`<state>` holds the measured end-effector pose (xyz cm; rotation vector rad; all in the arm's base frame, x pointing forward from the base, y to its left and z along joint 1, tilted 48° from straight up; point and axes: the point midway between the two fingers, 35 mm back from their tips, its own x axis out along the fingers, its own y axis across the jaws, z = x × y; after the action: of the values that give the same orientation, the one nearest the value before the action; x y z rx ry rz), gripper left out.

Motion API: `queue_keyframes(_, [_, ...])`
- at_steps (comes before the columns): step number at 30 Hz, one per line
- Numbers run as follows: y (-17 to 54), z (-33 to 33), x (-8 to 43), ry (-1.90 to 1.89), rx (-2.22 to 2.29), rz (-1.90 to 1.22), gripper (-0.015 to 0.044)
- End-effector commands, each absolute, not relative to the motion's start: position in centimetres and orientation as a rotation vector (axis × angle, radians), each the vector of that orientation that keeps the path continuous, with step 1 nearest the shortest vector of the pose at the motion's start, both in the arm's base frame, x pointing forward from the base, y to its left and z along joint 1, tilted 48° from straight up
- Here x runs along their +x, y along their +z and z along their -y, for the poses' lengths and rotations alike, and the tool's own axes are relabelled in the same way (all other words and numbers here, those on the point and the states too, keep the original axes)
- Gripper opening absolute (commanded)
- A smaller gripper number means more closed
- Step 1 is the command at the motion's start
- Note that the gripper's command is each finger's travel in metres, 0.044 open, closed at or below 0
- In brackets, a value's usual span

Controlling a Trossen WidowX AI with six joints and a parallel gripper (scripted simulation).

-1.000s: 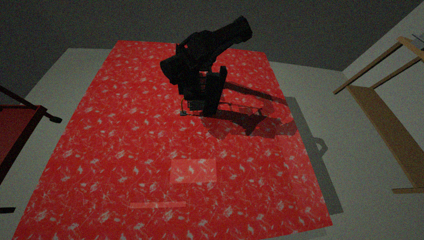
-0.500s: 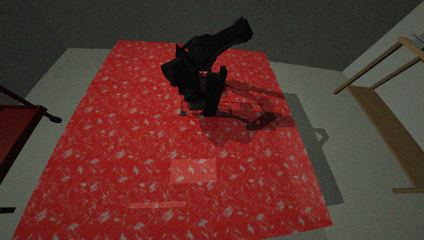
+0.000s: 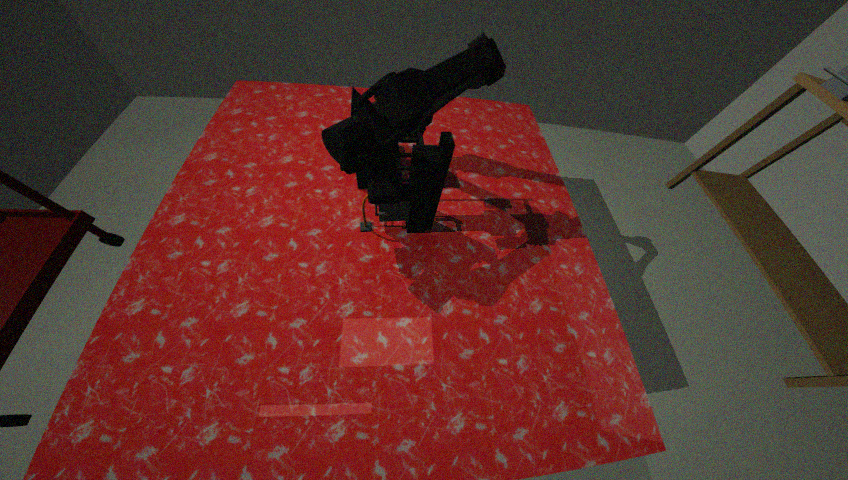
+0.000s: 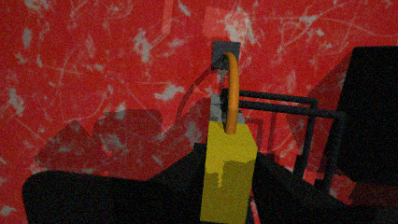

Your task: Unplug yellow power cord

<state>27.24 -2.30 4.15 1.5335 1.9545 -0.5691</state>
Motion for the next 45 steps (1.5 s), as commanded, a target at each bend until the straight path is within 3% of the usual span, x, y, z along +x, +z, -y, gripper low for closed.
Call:
queue_keyframes(1, [3.6, 2.9, 27.5, -0.568, 1.532, -1.947, 0.0000])
queue_keyframes(27, [0.9, 6.0, 28.4, -0.571, 1.535, -1.945, 0.0000])
queue_keyframes(33, [1.2, 5.4, 28.2, -0.573, 1.538, -1.948, 0.0157])
queue_keyframes(45, [1.6, 5.9, 28.3, -0.570, 1.538, -1.948, 0.0160])
